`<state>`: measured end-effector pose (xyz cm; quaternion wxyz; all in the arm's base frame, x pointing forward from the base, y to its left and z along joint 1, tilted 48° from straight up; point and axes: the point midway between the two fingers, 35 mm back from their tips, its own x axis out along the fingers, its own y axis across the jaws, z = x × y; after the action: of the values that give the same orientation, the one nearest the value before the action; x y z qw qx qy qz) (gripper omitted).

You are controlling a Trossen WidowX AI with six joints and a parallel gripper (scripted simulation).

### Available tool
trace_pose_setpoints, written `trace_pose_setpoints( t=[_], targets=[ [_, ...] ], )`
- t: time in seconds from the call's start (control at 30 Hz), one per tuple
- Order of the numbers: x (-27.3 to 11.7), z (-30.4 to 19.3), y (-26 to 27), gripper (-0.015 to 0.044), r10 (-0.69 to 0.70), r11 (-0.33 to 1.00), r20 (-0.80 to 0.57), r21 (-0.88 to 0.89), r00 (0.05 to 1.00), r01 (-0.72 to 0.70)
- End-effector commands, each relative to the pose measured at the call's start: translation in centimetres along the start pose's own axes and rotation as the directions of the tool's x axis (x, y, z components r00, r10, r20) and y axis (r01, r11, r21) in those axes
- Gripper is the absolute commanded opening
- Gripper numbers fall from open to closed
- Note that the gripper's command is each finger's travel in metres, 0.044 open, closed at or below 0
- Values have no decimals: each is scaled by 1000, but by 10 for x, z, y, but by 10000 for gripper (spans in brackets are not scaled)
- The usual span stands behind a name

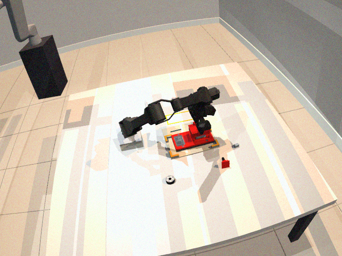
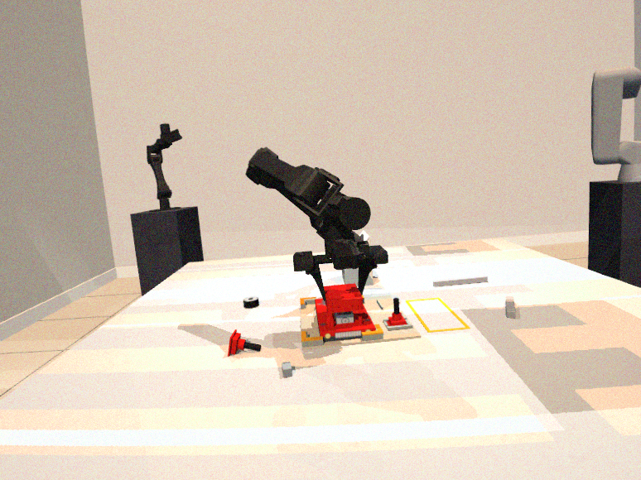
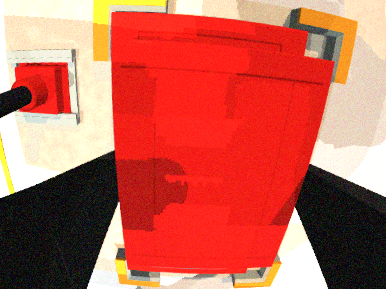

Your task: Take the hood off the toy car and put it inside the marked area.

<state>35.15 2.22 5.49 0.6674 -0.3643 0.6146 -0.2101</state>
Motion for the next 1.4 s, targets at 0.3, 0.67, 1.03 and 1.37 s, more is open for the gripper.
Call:
trace_pose_setpoints(
  t=[0.3,0.67,1.03,1.37],
  targets=[
    [-33,2,12,0,6,1000,10,-1,1000,-6],
    [-41,0,90,0,26,1000,14,-3,1000,-26],
    [-44,-20,166,0,25,1000,12,0,1000,-25],
    [-42,-38,206,0,13,1000,10,5,1000,-13]
  ],
)
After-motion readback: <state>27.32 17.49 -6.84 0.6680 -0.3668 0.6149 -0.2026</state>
